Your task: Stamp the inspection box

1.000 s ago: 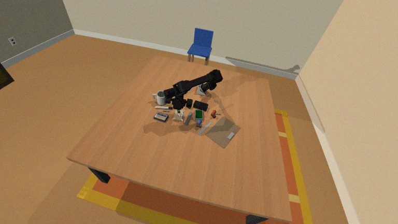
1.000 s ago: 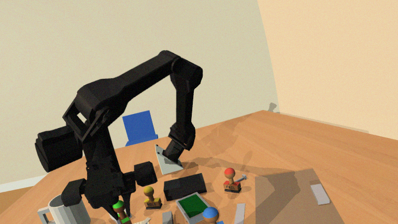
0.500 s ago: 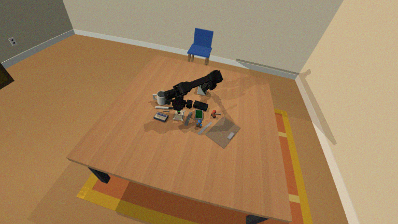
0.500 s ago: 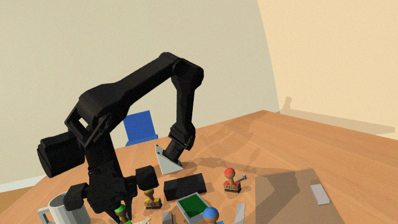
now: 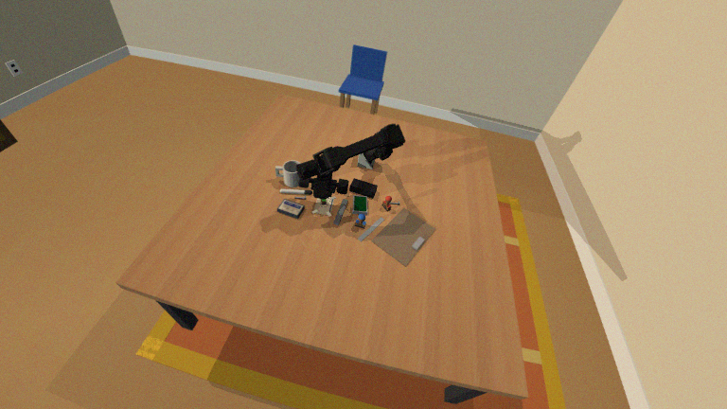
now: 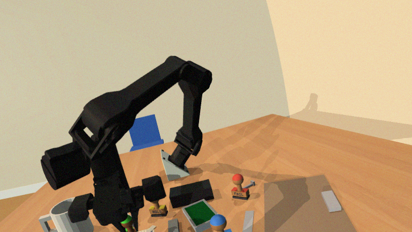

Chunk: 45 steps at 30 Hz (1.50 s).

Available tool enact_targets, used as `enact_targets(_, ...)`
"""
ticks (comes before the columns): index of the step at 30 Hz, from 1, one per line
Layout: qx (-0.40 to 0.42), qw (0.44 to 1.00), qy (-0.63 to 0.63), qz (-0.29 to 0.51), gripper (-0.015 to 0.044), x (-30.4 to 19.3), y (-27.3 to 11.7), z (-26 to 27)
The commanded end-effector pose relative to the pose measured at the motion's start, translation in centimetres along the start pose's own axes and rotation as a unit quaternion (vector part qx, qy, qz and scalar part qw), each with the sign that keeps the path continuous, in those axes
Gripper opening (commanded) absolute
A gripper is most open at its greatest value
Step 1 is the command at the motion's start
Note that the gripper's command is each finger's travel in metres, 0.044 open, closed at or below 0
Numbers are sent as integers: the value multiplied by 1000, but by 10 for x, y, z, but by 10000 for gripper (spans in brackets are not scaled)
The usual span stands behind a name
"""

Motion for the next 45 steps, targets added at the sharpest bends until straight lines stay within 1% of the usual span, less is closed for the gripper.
enact_targets(1, 2, 1000, 3, 0, 0, 0, 4, 0)
enact_targets(45, 2, 1000, 0, -1, 0, -1, 12, 1)
Point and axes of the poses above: the point midway between the two fingers, 35 mm back from their tips, its own y axis out along the fingers, its own z axis across the jaws, x = y × z, the point moved 2 cm from there along -y, back along the fingers, and after that the axes turned 11 degrees about y, right-handed, at the moved point
